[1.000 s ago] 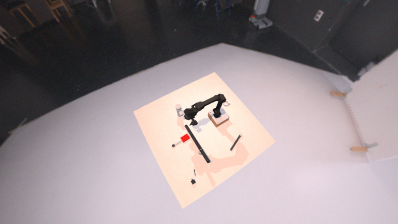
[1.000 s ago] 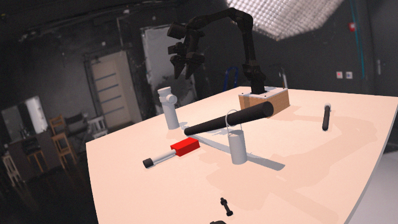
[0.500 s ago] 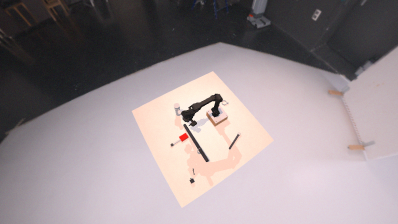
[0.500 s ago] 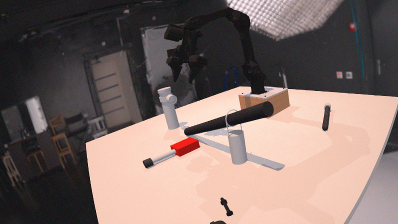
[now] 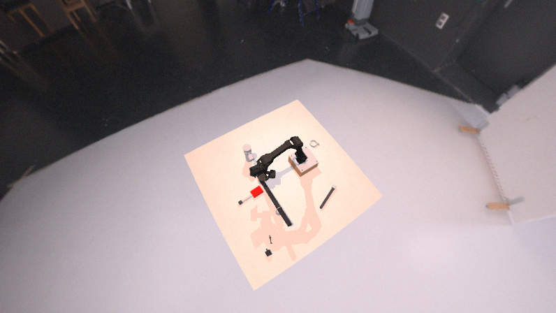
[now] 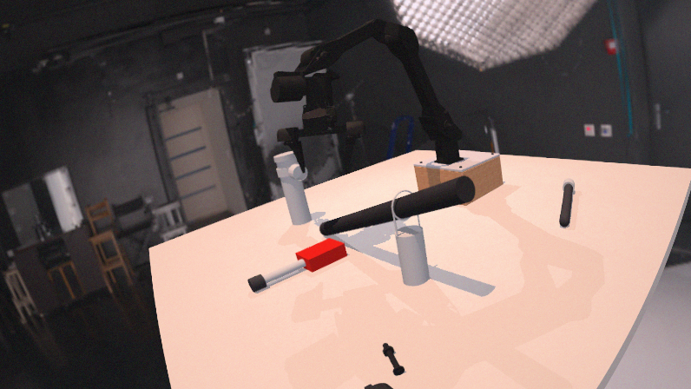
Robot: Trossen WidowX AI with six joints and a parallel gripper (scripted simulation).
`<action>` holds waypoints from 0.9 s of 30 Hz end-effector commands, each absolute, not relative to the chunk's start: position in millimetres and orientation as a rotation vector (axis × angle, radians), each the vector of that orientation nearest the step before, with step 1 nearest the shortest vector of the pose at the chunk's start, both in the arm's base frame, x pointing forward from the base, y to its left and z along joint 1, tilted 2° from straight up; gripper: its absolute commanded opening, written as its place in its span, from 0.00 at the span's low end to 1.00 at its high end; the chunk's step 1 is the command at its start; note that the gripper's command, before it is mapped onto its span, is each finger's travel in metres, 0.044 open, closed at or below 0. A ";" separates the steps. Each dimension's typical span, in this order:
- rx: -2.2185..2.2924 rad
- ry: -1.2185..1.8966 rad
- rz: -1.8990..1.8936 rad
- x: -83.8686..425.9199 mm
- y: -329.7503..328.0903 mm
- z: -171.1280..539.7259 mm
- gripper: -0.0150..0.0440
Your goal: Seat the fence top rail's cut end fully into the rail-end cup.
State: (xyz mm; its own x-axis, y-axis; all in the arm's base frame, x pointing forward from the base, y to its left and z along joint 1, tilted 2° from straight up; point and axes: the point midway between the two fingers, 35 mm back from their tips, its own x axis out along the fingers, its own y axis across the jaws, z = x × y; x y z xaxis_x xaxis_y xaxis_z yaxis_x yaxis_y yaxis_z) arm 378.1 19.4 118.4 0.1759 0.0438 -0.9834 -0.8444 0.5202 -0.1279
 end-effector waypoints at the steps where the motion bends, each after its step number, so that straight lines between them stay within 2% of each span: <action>1: -1.184 1.185 1.205 384.3 39.2 81.7 1.00; 15: -1.184 1.185 1.205 384.3 39.2 81.7 1.00; 20: -1.184 1.185 1.205 384.8 40.1 49.7 1.00; 27: -1.184 1.185 1.205 384.8 40.3 42.9 1.00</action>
